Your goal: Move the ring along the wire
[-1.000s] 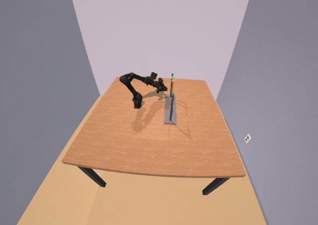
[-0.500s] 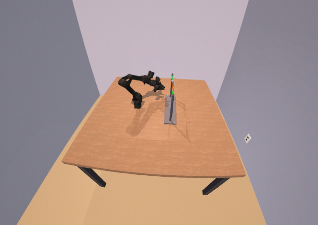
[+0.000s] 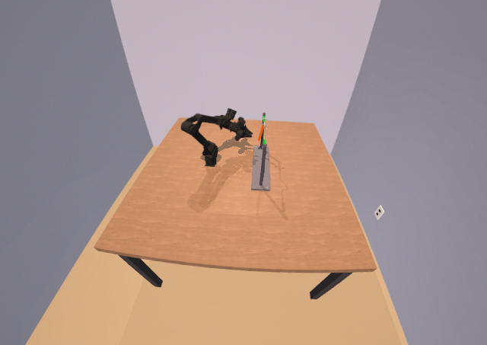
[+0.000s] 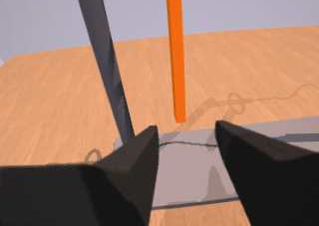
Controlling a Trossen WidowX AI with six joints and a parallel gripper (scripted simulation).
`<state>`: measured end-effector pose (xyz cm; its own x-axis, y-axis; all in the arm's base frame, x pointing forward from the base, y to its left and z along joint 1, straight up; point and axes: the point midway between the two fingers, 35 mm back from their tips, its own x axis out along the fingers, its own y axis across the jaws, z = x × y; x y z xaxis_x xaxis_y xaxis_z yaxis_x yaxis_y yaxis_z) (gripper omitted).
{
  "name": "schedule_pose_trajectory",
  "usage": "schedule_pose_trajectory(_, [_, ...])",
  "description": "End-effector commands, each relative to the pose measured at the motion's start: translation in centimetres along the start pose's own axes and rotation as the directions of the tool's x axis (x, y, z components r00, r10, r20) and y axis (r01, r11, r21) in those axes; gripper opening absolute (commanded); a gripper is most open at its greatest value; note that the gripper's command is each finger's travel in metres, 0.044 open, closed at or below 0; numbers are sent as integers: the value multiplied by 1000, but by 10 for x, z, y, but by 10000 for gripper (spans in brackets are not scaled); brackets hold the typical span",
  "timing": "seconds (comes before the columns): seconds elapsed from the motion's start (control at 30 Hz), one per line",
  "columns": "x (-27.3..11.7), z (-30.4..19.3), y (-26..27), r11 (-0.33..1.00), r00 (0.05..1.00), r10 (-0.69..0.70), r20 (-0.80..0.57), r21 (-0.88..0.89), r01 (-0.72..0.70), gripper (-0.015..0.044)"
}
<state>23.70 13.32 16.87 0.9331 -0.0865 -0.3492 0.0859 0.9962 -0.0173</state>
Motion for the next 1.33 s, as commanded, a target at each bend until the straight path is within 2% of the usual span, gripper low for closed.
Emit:
schedule_pose_trajectory(0.0, [0, 1, 0, 1000, 1000, -3, 2, 4, 3, 160])
schedule_pose_trajectory(0.17, [0, 1, 0, 1000, 1000, -3, 2, 4, 3, 160])
schedule_pose_trajectory(0.4, [-42, 2, -2, 1000, 1000, 3, 9, -3, -3, 344])
schedule_pose_trajectory(0.53, [-43, 2, -2, 1000, 1000, 4, 10, -3, -4, 440])
schedule_pose_trajectory(1.3, [-43, 2, -2, 1000, 1000, 4, 10, -3, -4, 440])
